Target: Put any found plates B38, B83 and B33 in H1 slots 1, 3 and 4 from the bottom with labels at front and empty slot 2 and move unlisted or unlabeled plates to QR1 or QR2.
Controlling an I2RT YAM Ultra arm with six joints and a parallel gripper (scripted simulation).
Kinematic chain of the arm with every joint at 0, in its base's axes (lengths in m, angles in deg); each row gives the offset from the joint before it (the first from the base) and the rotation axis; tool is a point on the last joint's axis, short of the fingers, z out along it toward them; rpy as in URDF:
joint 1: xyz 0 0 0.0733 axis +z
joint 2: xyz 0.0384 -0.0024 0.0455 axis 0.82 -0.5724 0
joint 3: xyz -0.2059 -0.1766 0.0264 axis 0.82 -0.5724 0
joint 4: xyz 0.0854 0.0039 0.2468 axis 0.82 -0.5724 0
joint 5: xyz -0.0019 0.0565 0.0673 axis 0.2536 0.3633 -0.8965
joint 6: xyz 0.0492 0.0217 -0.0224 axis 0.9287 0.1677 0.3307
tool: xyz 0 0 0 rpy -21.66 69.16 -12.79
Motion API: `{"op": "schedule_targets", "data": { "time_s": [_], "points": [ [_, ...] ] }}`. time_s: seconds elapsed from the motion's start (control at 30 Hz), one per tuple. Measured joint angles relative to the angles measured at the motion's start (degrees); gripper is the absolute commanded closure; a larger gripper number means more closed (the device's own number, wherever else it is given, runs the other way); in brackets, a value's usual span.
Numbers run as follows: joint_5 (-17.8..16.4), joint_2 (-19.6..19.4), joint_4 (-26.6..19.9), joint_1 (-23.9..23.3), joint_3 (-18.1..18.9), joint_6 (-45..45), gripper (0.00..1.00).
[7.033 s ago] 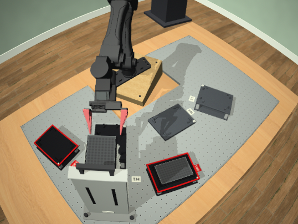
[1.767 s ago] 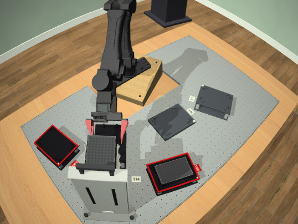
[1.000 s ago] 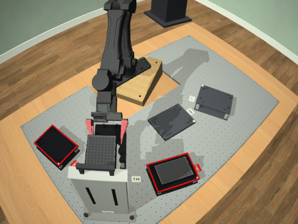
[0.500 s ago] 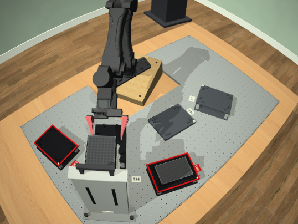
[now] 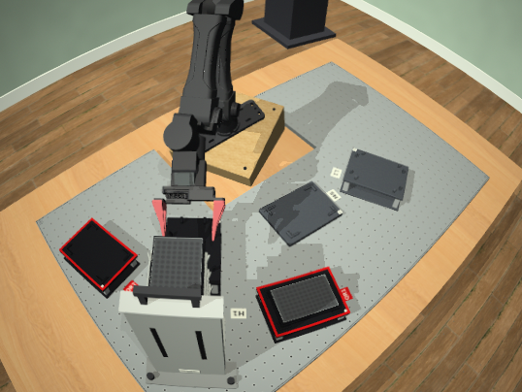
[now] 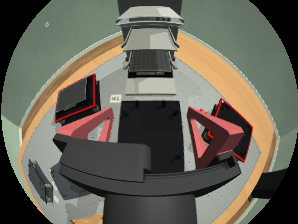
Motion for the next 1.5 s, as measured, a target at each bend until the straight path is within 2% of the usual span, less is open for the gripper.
{"op": "schedule_targets", "data": {
  "time_s": [0.47, 0.6, 1.07, 1.5],
  "points": [
    [-0.9, -3.7, 6.9, -0.9, -4.0, -0.2, 0.0],
    [-0.9, -4.7, 8.4, -0.9, -3.8, -0.2, 0.0],
    [0.3, -12.0, 12.2, 0.3, -0.2, 0.0, 0.0],
    [0.4, -12.5, 12.8, 0.5, 0.3, 0.0, 0.0]
  ]
}}
